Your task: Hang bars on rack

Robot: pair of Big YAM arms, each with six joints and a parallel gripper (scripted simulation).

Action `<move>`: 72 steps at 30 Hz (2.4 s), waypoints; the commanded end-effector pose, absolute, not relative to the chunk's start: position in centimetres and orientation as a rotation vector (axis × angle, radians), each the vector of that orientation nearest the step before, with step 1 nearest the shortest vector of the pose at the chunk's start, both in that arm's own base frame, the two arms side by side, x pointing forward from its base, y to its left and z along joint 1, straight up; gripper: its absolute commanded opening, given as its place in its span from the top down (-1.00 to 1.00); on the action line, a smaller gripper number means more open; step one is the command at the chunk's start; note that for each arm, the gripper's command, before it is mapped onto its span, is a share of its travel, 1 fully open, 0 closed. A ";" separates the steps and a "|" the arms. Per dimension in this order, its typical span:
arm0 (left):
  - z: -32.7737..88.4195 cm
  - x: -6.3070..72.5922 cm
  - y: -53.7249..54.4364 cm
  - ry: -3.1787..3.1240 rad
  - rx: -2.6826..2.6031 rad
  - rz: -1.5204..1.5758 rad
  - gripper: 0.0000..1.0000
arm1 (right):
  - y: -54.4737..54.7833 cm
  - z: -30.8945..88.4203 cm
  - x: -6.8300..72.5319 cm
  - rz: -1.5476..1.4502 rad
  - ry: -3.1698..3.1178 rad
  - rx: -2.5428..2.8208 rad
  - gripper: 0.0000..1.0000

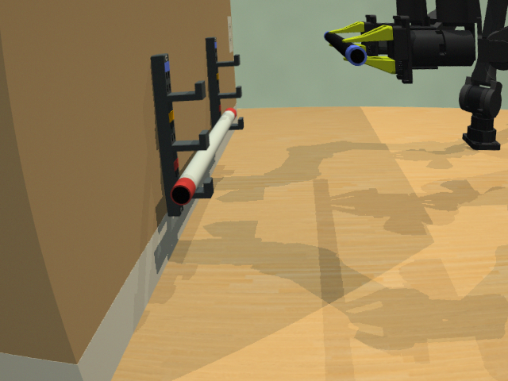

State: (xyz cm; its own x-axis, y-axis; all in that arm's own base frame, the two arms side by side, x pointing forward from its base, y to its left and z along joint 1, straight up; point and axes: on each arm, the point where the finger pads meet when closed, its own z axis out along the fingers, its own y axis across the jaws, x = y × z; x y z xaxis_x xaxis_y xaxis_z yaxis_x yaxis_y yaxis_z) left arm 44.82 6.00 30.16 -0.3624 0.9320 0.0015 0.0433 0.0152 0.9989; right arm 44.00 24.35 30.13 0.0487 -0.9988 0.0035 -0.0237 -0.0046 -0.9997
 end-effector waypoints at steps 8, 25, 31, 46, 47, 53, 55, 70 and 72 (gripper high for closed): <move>33.3 47.4 7.8 1.488 0.978 1.495 1.00 | 24.4 34.1 47.2 -1.186 1.179 -1.163 1.00; 32.7 49.7 8.8 1.488 0.978 1.495 1.00 | 24.6 33.5 49.7 -1.186 1.179 -1.163 1.00; 32.7 50.6 9.2 1.488 0.978 1.495 1.00 | 24.7 33.5 50.7 -1.186 1.179 -1.163 1.00; 32.7 52.6 10.1 1.488 0.978 1.495 1.00 | 24.8 33.6 52.8 -1.186 1.179 -1.163 1.00; 32.7 52.8 10.1 1.488 0.978 1.495 1.00 | 24.8 33.6 53.0 -1.186 1.179 -1.163 1.00; 32.7 53.5 10.4 1.488 0.978 1.495 1.00 | 24.8 33.6 53.8 -1.186 1.179 -1.163 1.00; 32.7 53.7 10.5 1.488 0.978 1.495 1.00 | 24.8 33.6 54.0 -1.186 1.179 -1.163 1.00; 32.8 55.9 11.4 1.488 0.978 1.495 1.00 | 24.9 33.7 56.3 -1.186 1.179 -1.163 1.00; 32.8 56.0 11.4 1.488 0.978 1.495 1.00 | 24.9 33.7 56.5 -1.185 1.179 -1.163 1.00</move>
